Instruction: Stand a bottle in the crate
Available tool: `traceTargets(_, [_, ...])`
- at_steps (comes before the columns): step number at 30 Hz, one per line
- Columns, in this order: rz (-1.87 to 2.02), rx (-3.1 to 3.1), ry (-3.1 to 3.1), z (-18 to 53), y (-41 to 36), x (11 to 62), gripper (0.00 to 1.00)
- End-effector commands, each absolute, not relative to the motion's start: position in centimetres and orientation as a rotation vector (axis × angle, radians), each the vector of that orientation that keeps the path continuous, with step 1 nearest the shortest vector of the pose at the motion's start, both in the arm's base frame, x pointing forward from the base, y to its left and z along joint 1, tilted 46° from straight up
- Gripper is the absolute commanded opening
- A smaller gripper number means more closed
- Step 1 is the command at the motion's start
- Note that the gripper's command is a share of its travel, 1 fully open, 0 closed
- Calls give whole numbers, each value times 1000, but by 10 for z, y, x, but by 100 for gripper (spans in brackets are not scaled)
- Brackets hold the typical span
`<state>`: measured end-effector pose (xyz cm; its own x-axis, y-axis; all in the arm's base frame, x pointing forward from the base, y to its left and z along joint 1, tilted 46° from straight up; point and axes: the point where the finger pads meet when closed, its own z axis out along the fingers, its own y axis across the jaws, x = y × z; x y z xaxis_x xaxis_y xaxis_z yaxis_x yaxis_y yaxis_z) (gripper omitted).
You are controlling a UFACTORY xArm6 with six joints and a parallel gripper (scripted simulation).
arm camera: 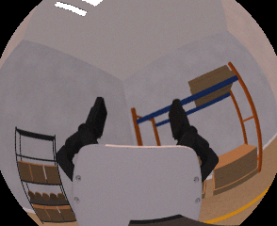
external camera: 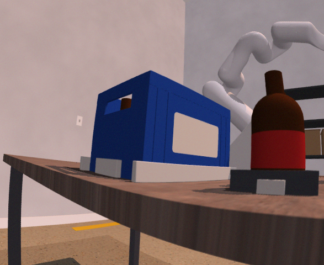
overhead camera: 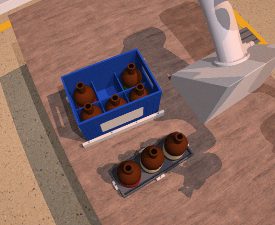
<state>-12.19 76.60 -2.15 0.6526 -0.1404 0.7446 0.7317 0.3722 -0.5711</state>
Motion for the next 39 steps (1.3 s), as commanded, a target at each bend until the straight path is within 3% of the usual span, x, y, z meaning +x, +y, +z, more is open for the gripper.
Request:
traceTargets(1, [-616, -1043, -660, -18, 767, -122, 100])
traceTargets(21, [-632, -1047, -655, -16, 769, -116, 100])
traceTargets(32, [-944, -1128, -551, 26, 786, 0, 100])
traceTargets(35, [-953, -1130, -547, 27, 786, 4, 100])
traceTargets(39, [-1105, -1178, -494, 47, 785, 63, 100])
